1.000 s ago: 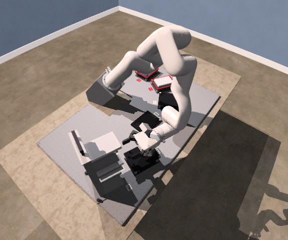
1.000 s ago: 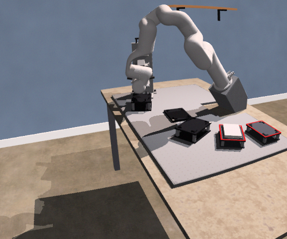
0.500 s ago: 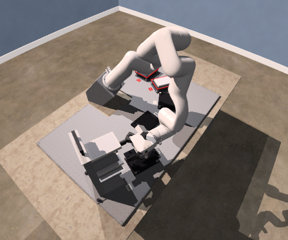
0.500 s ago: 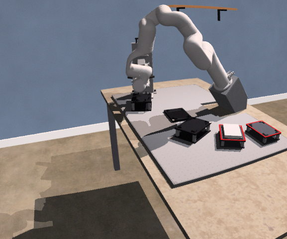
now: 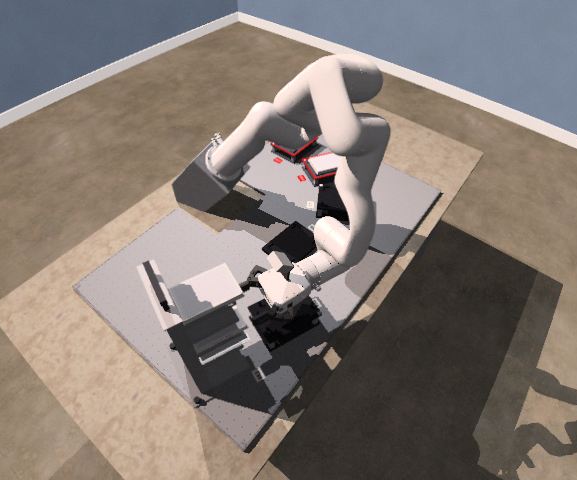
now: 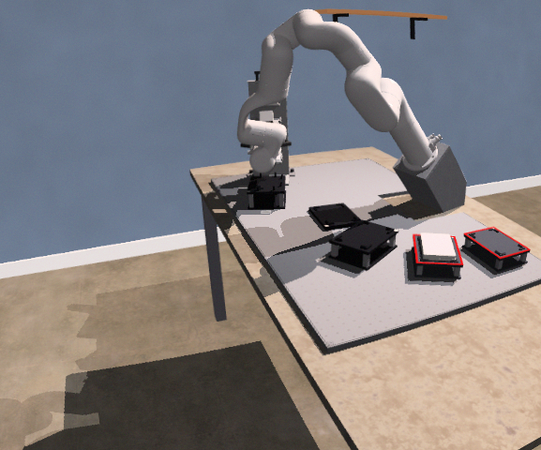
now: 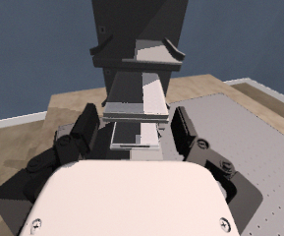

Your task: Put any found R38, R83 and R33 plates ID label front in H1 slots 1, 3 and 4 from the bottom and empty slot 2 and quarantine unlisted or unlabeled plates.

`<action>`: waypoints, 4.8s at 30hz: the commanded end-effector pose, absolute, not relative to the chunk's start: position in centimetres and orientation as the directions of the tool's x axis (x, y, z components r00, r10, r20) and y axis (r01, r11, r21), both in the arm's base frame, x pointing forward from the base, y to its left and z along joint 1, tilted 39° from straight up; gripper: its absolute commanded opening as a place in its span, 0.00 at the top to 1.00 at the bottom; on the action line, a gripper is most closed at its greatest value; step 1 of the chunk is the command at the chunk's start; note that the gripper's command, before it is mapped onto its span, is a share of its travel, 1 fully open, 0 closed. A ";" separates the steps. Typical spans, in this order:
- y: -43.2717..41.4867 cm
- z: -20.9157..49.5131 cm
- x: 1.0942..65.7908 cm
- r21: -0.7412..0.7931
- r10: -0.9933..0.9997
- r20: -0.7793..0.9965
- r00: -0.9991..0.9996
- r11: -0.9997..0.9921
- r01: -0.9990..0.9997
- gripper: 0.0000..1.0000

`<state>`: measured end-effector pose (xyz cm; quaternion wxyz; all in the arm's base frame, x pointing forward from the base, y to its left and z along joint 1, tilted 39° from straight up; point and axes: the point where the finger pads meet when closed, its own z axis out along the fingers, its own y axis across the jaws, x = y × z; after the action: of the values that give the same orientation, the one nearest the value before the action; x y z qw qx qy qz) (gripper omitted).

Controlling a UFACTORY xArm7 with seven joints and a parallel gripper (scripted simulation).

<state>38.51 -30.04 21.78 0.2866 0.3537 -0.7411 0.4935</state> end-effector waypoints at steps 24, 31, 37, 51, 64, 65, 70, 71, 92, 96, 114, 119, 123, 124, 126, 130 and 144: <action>-31.6 21.4 38.3 -0.531 -0.239 0.773 -0.588 0.264 -0.805 0.00; -32.0 21.2 38.3 -0.531 -0.238 0.773 -0.588 0.264 -0.805 0.00; -32.4 21.1 38.3 -0.531 -0.238 0.773 -0.588 0.264 -0.805 0.00; -32.8 20.9 38.2 -0.531 -0.238 0.773 -0.588 0.264 -0.805 0.00; -32.8 20.9 38.2 -0.531 -0.238 0.773 -0.588 0.264 -0.805 0.00; -32.8 20.9 38.2 -0.531 -0.238 0.773 -0.588 0.264 -0.805 0.00; -32.7 20.9 38.2 -0.531 -0.238 0.773 -0.588 0.264 -0.805 1.00; -32.7 20.9 38.3 -0.531 -0.238 0.773 -0.588 0.264 -0.805 1.00; -32.7 20.9 38.3 -0.531 -0.238 0.773 -0.588 0.264 -0.805 1.00; -32.7 20.9 38.3 -0.531 -0.238 0.773 -0.588 0.264 -0.805 1.00; -32.7 20.9 38.3 -0.531 -0.238 0.773 -0.588 0.264 -0.805 1.00; -32.8 21.0 38.2 -0.531 -0.238 0.773 -0.588 0.264 -0.805 1.00; -32.8 21.0 38.2 -0.531 -0.238 0.773 -0.588 0.264 -0.805 1.00; -32.8 21.0 38.2 -0.531 -0.238 0.773 -0.588 0.264 -0.805 1.00; -32.8 21.0 38.2 -0.531 -0.238 0.773 -0.588 0.264 -0.805 1.00; -32.6 21.1 38.2 -0.531 -0.238 0.773 -0.588 0.264 -0.805 1.00; -30.7 21.8 38.4 -0.531 -0.239 0.773 -0.588 0.264 -0.805 1.00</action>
<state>38.34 -31.01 21.52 0.2869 0.3535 -0.7412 0.4934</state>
